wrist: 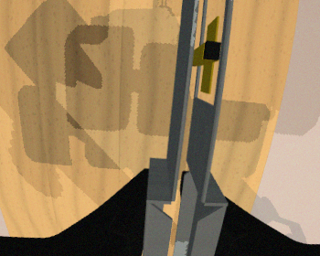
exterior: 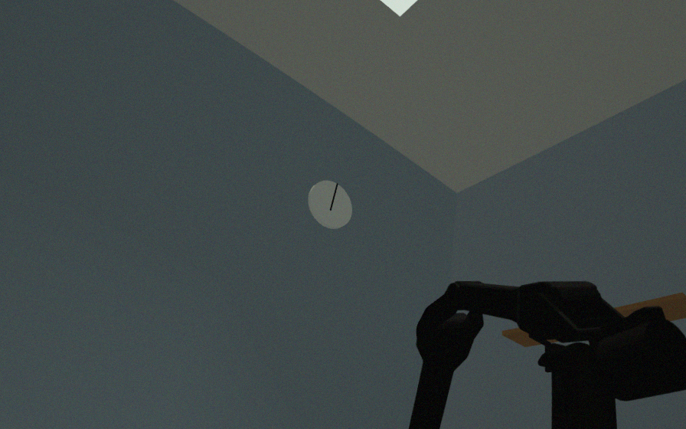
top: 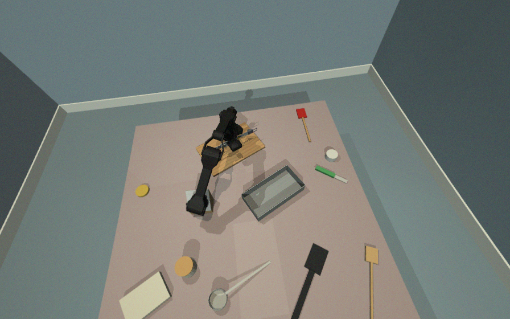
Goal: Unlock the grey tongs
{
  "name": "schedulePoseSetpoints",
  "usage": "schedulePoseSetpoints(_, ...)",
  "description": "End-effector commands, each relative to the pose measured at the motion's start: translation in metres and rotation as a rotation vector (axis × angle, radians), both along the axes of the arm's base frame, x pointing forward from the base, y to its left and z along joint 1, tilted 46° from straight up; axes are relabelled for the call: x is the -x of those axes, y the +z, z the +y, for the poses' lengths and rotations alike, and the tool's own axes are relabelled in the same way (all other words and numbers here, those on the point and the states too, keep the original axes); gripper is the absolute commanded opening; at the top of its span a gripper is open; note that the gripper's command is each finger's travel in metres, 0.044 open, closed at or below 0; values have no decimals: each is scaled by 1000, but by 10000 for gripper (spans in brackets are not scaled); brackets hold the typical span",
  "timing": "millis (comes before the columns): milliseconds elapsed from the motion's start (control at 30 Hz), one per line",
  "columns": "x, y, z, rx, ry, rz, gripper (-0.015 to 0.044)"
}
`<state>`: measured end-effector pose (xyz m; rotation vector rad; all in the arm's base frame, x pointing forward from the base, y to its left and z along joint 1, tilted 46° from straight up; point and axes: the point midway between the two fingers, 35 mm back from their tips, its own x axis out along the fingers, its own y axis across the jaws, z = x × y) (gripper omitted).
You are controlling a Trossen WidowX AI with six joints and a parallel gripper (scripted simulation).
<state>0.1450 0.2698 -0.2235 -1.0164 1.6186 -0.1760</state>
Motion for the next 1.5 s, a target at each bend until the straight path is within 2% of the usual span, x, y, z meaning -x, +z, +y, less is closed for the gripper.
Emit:
schedulePoseSetpoints(0,0,-4,-6,4,9,-1,-150)
schedulePoseSetpoints(500,0,-14,-20,4,9,-1,-150)
schedulePoseSetpoints(1233,1,-14,-18,3,0,1,427)
schedulePoseSetpoints(1367,-1,-12,-17,-4,-7,1,440)
schedulePoseSetpoints(1467,-11,7,-15,-3,-5,0,440)
